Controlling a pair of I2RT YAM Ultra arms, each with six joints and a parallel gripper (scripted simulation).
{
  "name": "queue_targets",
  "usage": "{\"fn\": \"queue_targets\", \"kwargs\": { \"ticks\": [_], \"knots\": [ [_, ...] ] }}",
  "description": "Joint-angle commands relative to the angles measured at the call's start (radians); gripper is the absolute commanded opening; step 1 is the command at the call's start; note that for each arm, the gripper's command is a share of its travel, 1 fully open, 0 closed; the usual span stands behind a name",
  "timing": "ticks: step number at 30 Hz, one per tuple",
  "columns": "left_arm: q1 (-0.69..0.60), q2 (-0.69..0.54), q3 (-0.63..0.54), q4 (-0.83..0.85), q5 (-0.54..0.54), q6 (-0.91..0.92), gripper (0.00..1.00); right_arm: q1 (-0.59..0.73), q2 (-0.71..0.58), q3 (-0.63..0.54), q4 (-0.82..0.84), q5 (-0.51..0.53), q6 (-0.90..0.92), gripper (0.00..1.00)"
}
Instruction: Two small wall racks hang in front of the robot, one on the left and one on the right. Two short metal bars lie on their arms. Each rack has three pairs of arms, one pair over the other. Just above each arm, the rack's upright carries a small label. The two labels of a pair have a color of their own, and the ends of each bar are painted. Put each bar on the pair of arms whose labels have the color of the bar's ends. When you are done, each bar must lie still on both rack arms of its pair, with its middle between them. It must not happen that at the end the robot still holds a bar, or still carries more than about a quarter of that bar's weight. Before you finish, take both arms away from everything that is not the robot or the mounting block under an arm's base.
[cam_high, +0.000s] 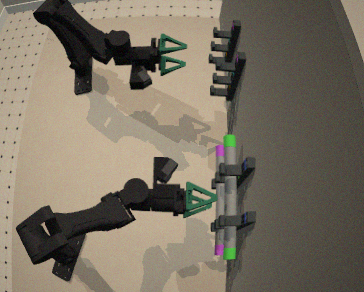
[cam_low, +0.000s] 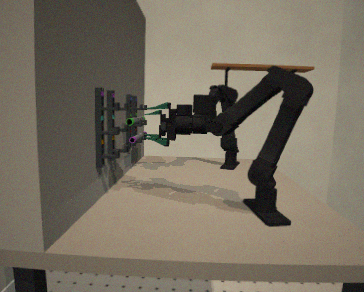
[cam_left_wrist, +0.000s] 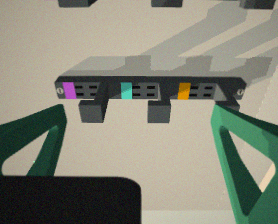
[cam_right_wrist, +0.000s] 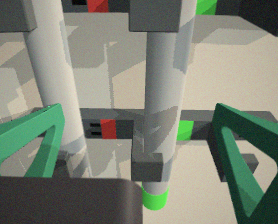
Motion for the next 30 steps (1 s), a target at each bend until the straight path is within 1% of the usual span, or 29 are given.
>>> {"fn": "queue_targets", "kwargs": {
  "ticks": [1, 24, 30],
  "knots": [
    [-0.009, 0.006, -0.010, 0.011, -0.006, -0.001, 1.00, 0.017, -0.042, -0.013, -0.012, 0.018, 0.003, 1.00],
    [-0.009, 0.006, -0.010, 0.011, -0.006, -0.001, 1.00, 0.069, -0.156, -0.068, -0.069, 0.071, 0.003, 1.00],
    [-0.009, 0.006, -0.010, 0.011, -0.006, -0.001, 1.00, 0.074, -0.164, -0.074, -0.072, 0.076, 0.003, 1.00]
  ]
}}
